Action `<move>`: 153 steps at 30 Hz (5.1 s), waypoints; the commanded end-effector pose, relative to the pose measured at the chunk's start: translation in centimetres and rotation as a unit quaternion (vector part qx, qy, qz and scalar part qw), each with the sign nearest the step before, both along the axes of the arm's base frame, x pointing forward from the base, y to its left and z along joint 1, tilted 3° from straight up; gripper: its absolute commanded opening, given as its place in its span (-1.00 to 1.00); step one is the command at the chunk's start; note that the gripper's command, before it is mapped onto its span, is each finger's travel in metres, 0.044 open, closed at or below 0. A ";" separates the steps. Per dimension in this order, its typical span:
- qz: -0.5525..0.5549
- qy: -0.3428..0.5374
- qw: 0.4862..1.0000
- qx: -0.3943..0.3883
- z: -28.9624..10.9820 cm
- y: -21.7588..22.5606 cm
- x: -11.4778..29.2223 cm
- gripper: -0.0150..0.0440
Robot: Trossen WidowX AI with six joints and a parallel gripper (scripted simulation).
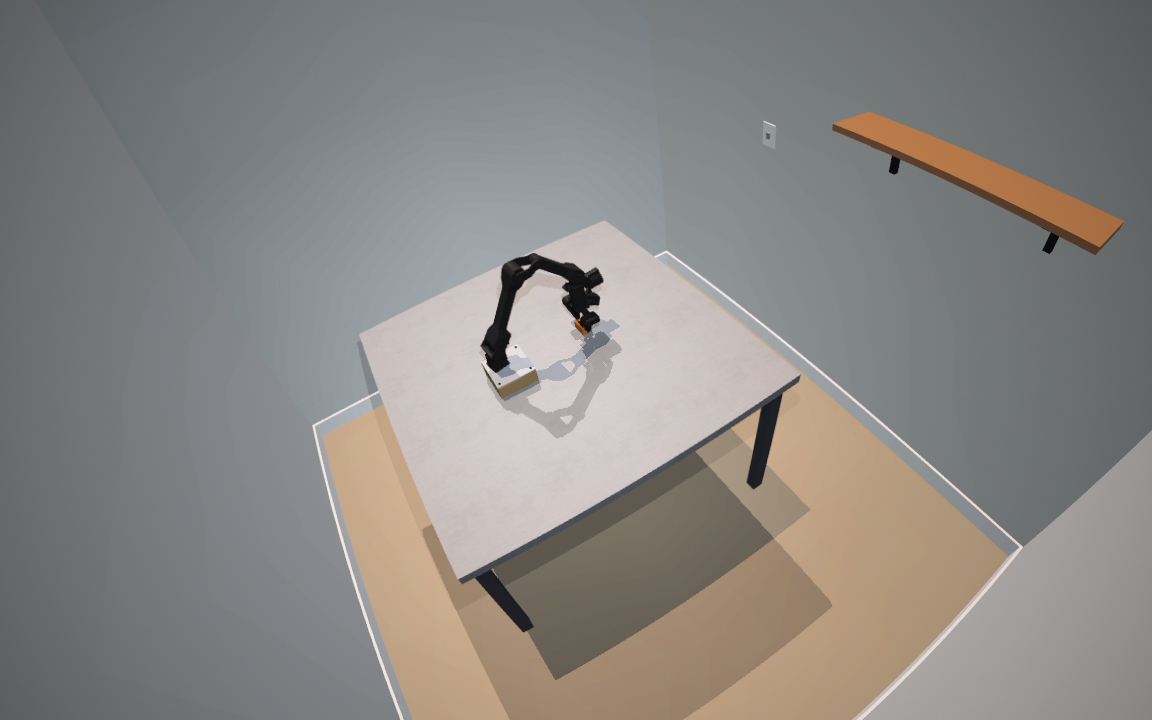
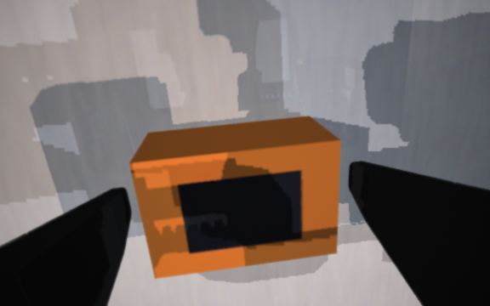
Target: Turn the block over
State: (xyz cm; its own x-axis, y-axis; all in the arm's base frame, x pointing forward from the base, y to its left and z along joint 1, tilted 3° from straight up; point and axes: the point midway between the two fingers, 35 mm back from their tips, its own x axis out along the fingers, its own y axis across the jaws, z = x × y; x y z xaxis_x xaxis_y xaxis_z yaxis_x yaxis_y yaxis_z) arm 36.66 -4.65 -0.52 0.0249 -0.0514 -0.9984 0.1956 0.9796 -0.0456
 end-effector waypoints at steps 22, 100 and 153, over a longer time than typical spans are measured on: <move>0.002 0.003 1.000 0.002 -0.3 0.1 -0.2 -0.01; 0.023 -0.421 0.903 -0.080 -1.9 0.1 0.7 -0.49; 0.026 -0.530 0.841 -0.103 -0.8 0.2 -1.1 1.00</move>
